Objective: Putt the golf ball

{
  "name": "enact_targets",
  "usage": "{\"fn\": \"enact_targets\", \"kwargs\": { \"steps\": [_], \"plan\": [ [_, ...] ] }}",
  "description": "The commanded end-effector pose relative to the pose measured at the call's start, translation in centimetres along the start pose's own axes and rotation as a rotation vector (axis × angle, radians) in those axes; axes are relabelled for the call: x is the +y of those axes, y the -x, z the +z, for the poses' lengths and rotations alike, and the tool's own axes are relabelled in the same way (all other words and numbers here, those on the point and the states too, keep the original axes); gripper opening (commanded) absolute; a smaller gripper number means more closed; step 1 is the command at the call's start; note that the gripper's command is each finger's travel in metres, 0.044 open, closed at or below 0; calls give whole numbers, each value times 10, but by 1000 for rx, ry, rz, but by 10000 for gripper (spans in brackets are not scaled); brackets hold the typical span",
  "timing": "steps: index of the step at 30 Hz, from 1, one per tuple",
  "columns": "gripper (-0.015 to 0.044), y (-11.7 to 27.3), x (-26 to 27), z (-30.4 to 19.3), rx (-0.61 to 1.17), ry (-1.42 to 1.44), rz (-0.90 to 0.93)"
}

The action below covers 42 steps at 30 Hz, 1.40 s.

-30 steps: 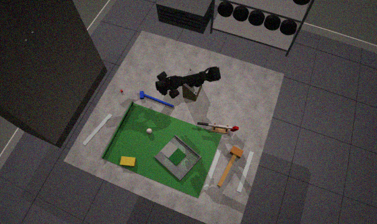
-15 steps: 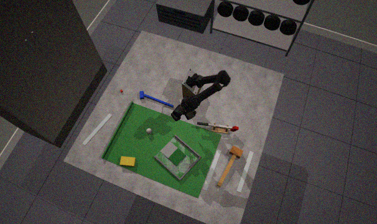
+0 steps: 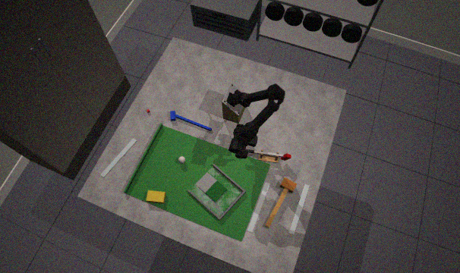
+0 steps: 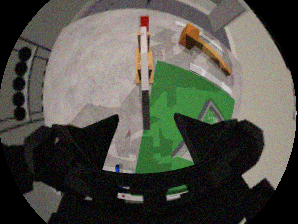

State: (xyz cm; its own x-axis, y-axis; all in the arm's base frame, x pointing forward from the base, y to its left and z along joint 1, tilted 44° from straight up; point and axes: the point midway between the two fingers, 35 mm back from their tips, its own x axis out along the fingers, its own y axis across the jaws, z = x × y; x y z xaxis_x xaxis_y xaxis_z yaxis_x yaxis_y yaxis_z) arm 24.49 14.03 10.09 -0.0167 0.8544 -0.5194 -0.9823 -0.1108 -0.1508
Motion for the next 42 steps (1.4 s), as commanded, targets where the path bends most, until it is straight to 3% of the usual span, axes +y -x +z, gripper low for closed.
{"fn": "enact_targets", "kwargs": {
  "steps": [1,17,38,42],
  "plan": [
    [440,-3,-1,2,-9,17,2],
    [440,-45,0,-9,-11,17,1],
    [440,-69,1,-15,-12,16,1],
    [335,-66,0,-13,-15,22,1]
  ]
}}
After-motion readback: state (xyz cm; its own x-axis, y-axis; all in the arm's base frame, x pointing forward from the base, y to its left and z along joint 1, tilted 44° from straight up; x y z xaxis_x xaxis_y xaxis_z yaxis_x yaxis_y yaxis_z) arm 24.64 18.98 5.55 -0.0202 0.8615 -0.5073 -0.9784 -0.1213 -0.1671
